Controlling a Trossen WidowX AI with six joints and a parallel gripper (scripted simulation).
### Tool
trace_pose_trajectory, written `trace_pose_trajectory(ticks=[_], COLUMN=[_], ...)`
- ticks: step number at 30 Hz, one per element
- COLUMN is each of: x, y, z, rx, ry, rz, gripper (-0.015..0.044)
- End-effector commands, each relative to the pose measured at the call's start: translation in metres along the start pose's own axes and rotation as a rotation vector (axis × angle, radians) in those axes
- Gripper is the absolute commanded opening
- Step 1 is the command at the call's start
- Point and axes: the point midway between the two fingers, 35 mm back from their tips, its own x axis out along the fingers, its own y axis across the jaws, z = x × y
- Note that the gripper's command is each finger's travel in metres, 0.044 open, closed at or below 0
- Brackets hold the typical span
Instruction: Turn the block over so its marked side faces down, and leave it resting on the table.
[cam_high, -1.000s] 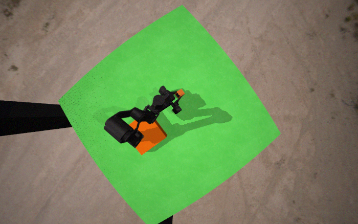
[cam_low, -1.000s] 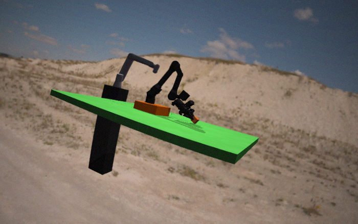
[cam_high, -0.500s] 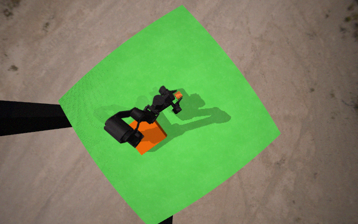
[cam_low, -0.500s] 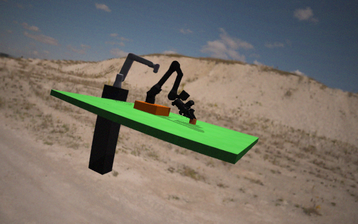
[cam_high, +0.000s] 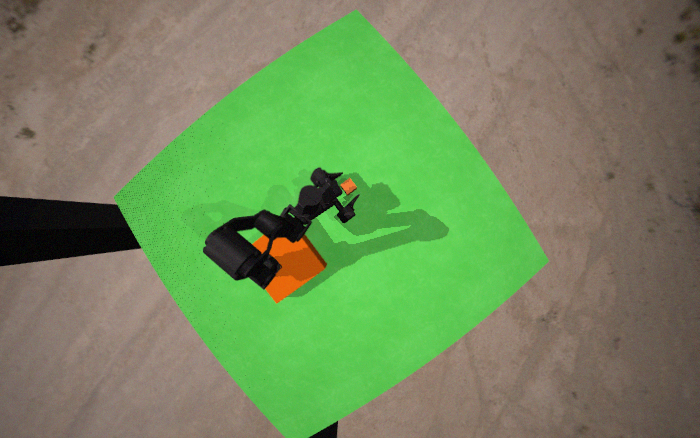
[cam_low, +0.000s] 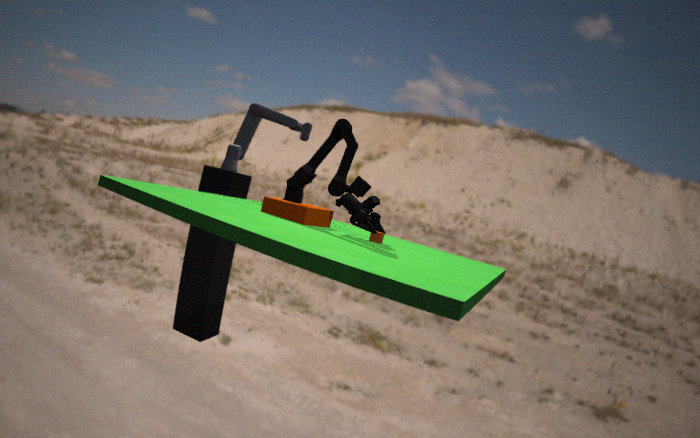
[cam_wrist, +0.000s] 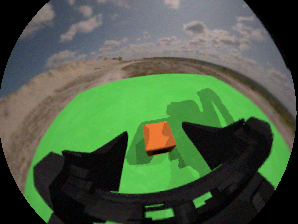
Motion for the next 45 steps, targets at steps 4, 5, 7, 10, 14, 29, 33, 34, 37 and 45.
trace_pose_trajectory(ticks=[4,5,7,10,14,29,33,34,37,45], x=[0.0,0.0,0.0,0.0,0.0,0.006,-0.007,-0.013,-0.035,-0.049], y=[0.0,0.0,0.0,0.0,0.0,0.004,0.004,0.004,0.001,-0.001], z=[0.0,0.0,0.0,0.0,0.0,0.013,0.028,0.032,0.044,0.05], rx=[-0.004,-0.004,-0.004,-0.004,-0.004,-0.009,-0.009,-0.008,-0.004,-0.001], ry=[0.0,0.0,0.0,0.0,0.0,0.18,0.316,0.35,0.453,0.502], rz=[-0.002,-0.002,-0.002,-0.002,-0.002,0.002,0.002,0.001,-0.002,-0.004], gripper=[0.044,0.044,0.044,0.044,0.044,0.044,0.044,0.044,0.044,0.044])
